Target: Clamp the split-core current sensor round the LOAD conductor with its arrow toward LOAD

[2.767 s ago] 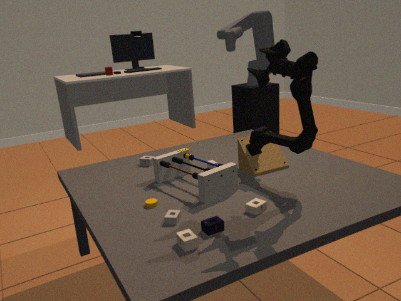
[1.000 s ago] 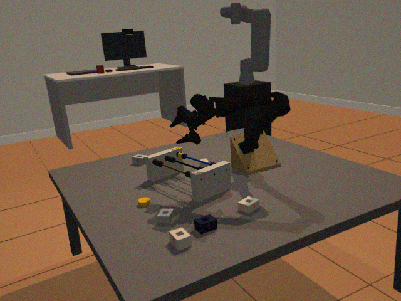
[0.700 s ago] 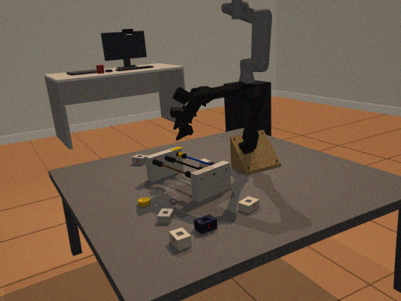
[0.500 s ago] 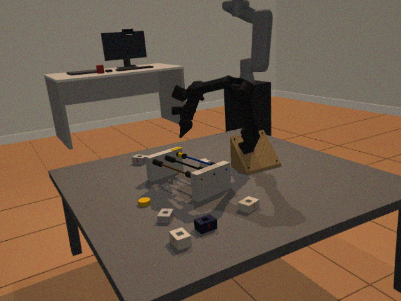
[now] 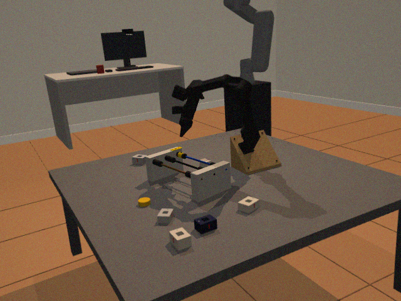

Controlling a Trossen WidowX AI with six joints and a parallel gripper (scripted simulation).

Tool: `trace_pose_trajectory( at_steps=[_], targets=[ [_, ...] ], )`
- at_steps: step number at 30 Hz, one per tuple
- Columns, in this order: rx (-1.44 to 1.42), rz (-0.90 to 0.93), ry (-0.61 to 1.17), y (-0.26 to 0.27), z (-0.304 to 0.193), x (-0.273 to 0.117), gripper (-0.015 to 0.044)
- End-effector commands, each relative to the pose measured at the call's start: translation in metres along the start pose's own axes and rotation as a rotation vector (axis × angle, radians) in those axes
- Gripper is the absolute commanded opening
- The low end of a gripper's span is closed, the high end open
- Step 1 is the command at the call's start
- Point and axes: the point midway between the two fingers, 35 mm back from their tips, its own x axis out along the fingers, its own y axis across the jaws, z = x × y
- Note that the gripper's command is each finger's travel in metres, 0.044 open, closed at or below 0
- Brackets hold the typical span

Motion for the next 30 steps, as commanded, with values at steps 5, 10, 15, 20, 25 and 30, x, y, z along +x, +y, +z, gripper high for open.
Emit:
trace_pose_trajectory(
  at_steps=[5,10,15,20,25,30],
  targets=[
    [-0.056,0.007,0.031,0.006,-0.009,0.003,0.044],
    [-0.441,0.072,0.27,0.043,-0.081,0.022,0.044],
    [-0.632,0.137,0.386,0.058,-0.118,0.026,0.044],
    [-0.632,0.137,0.386,0.058,-0.119,0.028,0.044],
    [-0.632,0.136,0.386,0.058,-0.121,0.036,0.044],
    [-0.632,0.136,0.386,0.058,-0.124,0.044,0.044]
  ],
)
